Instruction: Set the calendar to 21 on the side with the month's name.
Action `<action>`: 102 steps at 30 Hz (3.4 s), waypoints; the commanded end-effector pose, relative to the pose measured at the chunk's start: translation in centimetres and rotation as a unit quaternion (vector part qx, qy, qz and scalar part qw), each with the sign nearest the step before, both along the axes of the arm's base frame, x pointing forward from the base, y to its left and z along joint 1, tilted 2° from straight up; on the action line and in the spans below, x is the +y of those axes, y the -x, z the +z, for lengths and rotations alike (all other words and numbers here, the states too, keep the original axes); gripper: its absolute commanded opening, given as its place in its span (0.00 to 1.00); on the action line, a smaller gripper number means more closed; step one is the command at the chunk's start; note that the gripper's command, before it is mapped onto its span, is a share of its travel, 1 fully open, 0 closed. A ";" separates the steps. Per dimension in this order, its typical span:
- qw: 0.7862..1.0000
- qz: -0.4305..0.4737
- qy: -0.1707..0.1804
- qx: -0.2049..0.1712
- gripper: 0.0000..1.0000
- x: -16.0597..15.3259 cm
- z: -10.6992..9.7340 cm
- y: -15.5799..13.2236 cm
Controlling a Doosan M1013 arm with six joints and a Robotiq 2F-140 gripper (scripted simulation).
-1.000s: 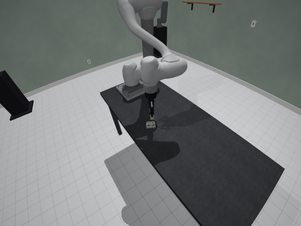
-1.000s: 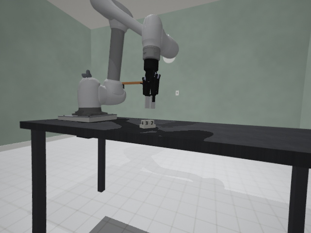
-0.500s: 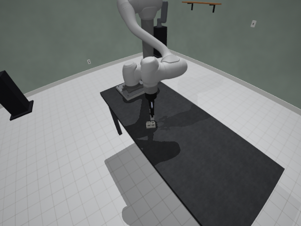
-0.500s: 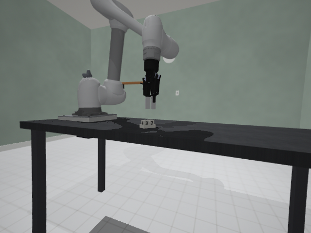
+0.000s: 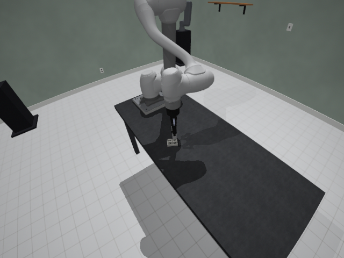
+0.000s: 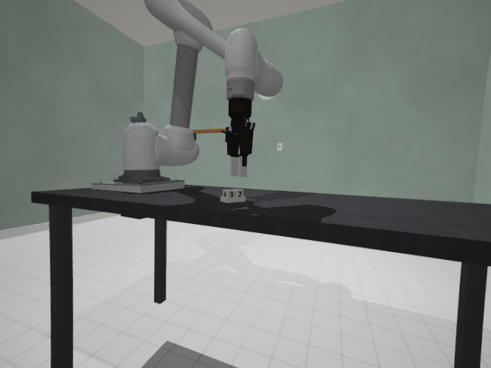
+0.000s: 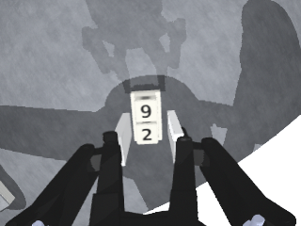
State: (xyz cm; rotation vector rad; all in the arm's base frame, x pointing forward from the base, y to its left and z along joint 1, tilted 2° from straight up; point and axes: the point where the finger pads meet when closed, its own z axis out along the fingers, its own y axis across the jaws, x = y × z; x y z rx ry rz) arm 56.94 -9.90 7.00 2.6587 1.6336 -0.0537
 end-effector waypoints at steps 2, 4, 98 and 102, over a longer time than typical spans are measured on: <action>1.000 0.001 -0.003 0.003 0.35 0.2 -1.2 0.3; 1.000 0.001 -0.003 0.003 0.35 0.2 -1.6 0.3; 1.000 0.001 -0.003 0.003 0.35 0.1 -3.4 0.4; 1.000 0.001 -0.003 0.003 0.35 0.1 -3.4 0.4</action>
